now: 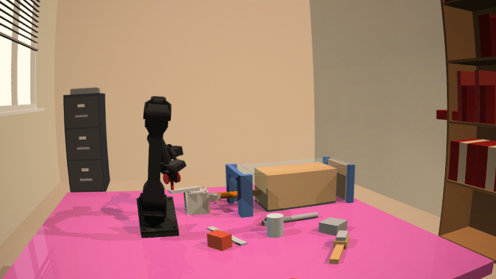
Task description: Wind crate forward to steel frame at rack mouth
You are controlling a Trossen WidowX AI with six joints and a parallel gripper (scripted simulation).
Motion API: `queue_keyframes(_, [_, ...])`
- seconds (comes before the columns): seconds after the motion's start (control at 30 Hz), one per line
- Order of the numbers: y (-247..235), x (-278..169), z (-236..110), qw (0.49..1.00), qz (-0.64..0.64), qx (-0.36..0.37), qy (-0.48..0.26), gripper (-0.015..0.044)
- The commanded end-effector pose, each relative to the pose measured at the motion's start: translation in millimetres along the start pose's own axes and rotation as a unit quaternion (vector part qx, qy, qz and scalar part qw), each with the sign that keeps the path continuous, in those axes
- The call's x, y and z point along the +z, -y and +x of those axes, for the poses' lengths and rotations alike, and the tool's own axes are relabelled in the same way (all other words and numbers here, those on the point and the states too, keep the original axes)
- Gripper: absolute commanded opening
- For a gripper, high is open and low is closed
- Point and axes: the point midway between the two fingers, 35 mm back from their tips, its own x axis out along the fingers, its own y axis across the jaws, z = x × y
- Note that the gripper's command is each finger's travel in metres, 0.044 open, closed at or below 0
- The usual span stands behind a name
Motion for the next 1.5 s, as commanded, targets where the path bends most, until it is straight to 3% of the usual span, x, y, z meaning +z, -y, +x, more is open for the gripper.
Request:
queue_keyframes(0.0, [18.6,-0.5,2.3,1.0,-0.002,-0.018,0.0,0.0])
queue_keyframes(1.47, [80.7,25.0,12.0,1.0,-0.002,-0.021,0.001,0.0])
